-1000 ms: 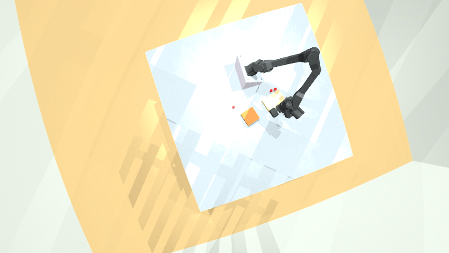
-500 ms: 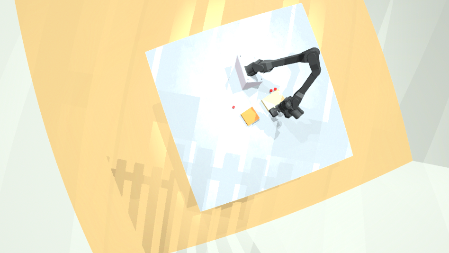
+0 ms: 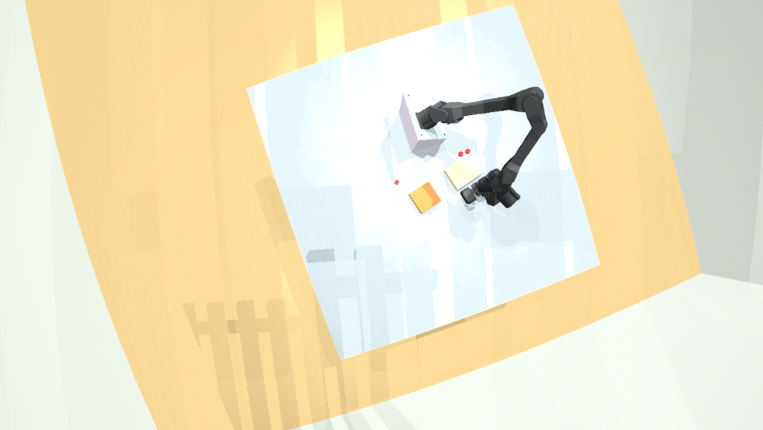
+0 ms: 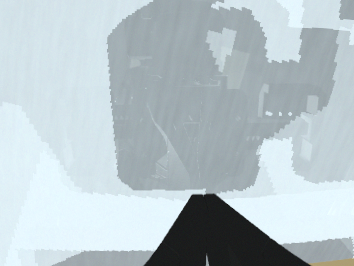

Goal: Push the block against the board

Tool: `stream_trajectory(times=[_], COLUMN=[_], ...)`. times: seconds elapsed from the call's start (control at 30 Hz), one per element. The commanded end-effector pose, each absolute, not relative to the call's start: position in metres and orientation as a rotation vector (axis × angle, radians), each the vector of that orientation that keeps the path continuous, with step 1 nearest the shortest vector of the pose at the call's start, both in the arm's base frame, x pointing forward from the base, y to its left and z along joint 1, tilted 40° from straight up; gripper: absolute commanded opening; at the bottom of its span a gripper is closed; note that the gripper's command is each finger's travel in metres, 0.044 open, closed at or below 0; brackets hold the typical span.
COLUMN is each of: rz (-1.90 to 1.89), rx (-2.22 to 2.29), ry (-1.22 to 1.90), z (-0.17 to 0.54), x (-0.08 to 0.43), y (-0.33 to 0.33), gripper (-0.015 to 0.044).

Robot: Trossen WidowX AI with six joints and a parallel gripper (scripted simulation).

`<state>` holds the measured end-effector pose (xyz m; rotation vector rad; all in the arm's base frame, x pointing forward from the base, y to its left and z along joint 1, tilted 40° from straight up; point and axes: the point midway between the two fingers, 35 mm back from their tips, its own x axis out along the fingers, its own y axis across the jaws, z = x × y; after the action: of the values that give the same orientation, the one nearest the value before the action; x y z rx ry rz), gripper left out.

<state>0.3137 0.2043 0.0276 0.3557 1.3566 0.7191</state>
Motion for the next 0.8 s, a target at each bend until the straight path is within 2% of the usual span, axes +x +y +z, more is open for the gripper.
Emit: stream_trajectory(times=[0.0, 0.3, 0.47, 0.77], rz=[0.722, 0.722, 0.721, 0.743], rx=[0.355, 0.354, 0.353, 0.314], ry=[1.361, 1.361, 1.361, 1.329], z=[0.027, 0.03, 0.069, 0.072], x=[0.32, 0.333, 0.328, 0.328], y=[0.206, 0.208, 0.174, 0.175], gripper=[0.0, 0.0, 0.0, 0.0])
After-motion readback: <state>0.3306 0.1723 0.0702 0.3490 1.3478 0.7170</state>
